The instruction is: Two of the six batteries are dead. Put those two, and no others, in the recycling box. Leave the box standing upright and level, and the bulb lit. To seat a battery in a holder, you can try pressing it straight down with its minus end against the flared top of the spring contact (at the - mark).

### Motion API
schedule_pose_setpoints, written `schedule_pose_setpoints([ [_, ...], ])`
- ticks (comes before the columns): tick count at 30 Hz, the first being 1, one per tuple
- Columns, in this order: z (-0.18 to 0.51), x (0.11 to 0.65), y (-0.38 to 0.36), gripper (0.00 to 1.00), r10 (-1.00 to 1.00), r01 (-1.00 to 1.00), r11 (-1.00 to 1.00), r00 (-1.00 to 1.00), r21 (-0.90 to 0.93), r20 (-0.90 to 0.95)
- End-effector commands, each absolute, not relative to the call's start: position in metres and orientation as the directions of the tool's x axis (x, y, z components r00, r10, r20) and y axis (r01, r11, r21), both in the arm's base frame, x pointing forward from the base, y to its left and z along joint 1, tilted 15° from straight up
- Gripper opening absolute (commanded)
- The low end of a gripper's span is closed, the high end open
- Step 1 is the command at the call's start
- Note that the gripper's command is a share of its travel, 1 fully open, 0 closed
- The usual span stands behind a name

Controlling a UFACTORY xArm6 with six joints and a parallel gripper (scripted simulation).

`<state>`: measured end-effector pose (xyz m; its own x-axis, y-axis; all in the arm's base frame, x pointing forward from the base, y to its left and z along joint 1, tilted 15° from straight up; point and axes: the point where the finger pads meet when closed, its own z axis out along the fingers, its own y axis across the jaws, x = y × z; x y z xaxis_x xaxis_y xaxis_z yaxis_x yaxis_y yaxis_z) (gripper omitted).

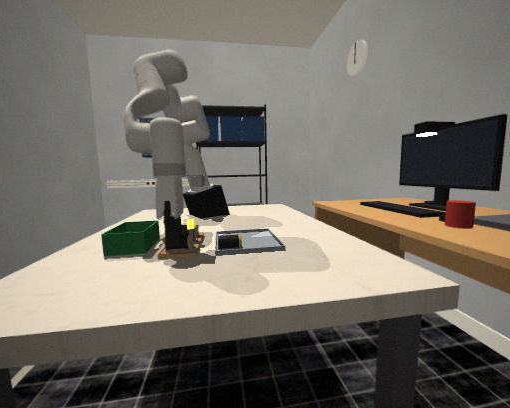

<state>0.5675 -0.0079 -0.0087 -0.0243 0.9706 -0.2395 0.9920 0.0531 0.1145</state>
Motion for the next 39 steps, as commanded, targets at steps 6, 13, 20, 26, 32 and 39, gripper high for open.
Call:
schedule_pose_setpoints([
  [6,-0.0073,0.5693,-0.0076,0.28,0.971,0.991,0.054,-0.024,0.119,-0.239],
  [13,-0.0073,0.5693,-0.0076,0.51,0.971,0.991,0.054,-0.024,0.119,-0.239],
  [20,-0.0073,0.5693,-0.0076,0.51,0.971,0.991,0.054,-0.024,0.119,-0.239],
  [26,-0.0073,0.5693,-0.0076,0.51,0.971,0.991,0.054,-0.024,0.119,-0.239],
  [32,-0.0073,0.5693,-0.0076,0.51,0.971,0.991,0.054,-0.024,0.119,-0.239],
  [39,-0.0034,0.5688,-0.0067,0.51,0.971,0.991,0.054,-0.024,0.119,-0.239],
])
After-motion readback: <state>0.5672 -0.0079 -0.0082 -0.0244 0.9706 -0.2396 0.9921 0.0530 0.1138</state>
